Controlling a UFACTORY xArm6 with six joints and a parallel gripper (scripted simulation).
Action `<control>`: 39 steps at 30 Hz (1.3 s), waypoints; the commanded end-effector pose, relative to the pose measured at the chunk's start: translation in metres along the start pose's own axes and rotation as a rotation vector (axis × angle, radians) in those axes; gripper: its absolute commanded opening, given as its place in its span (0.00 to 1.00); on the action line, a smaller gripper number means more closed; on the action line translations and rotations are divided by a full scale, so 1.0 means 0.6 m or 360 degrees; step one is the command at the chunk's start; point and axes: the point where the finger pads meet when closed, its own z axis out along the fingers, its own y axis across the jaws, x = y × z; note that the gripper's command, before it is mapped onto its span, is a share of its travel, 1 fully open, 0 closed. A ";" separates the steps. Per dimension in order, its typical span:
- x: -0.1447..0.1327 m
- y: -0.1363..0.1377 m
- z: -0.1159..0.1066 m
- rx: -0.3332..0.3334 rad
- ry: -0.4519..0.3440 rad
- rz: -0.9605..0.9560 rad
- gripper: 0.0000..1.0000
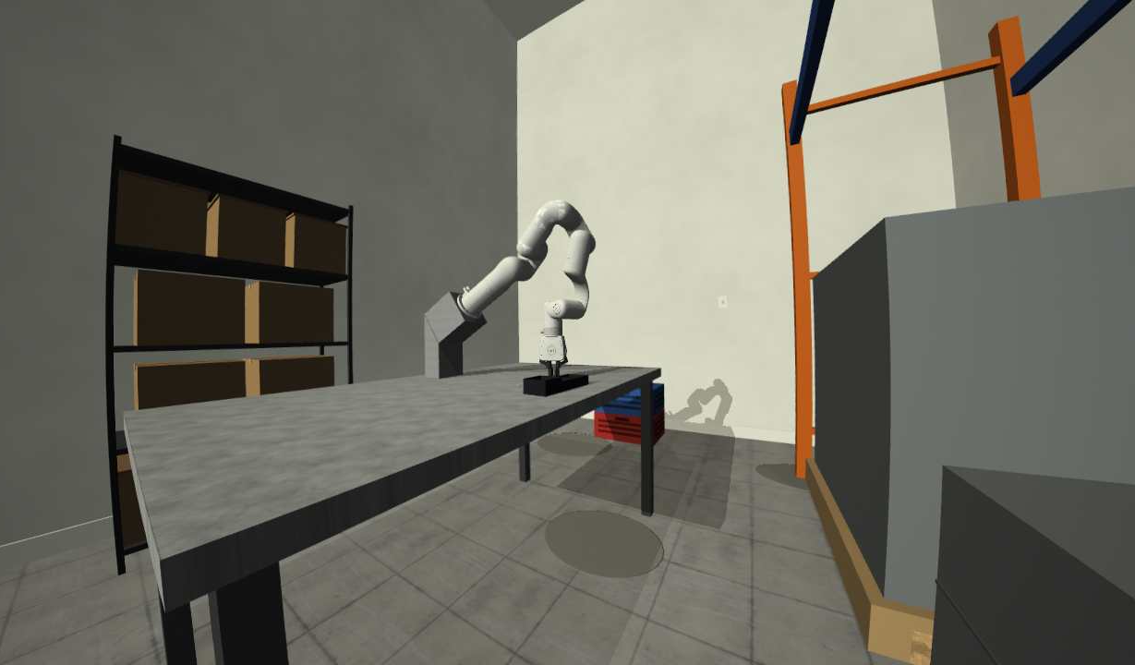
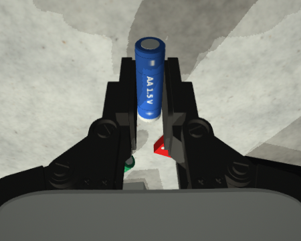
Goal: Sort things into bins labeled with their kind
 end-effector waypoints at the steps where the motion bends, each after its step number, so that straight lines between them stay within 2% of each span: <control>1: 0.000 0.000 0.000 -0.0001 0.0001 0.0000 0.00; 10: 0.000 0.000 -0.011 -0.0001 0.0001 0.0000 0.00; 25: 0.000 0.001 -0.095 -0.0001 0.0001 0.0000 0.00; 39: 0.000 0.001 -0.100 -0.0001 0.0001 0.0000 0.00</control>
